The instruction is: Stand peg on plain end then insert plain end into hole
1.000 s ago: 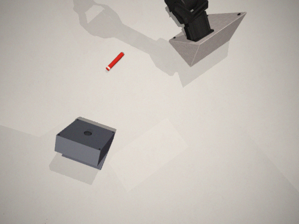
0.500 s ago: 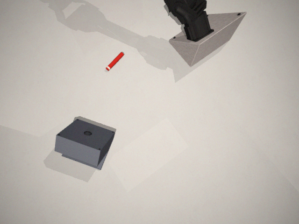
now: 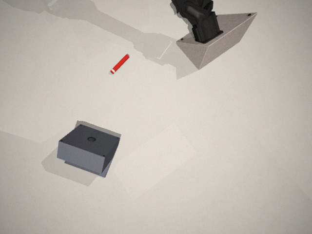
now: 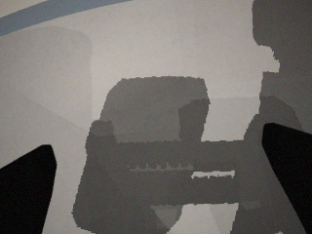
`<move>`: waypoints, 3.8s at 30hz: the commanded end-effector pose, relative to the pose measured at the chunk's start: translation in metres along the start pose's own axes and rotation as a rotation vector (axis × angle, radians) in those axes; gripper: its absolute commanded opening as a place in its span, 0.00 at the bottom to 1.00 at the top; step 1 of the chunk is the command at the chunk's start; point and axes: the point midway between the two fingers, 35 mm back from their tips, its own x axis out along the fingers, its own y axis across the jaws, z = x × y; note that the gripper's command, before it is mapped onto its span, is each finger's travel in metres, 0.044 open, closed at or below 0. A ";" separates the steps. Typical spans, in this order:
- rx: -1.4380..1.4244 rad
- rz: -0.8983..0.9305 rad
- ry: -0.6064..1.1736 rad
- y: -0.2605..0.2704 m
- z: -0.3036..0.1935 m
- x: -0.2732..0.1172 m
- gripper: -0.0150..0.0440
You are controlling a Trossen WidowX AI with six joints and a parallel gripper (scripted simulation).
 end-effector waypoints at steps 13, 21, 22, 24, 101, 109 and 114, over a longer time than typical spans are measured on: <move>-0.202 0.167 0.276 0.069 -0.094 -0.068 1.00; -0.370 0.228 0.397 0.088 -0.140 -0.108 1.00; -0.397 0.236 0.413 0.089 -0.146 -0.113 1.00; -0.452 0.251 0.442 0.092 -0.157 -0.124 1.00; -1.757 0.524 0.682 0.024 -0.306 -0.292 1.00; -1.758 0.522 0.681 0.021 -0.314 -0.282 1.00; -1.758 0.521 0.680 0.019 -0.319 -0.276 1.00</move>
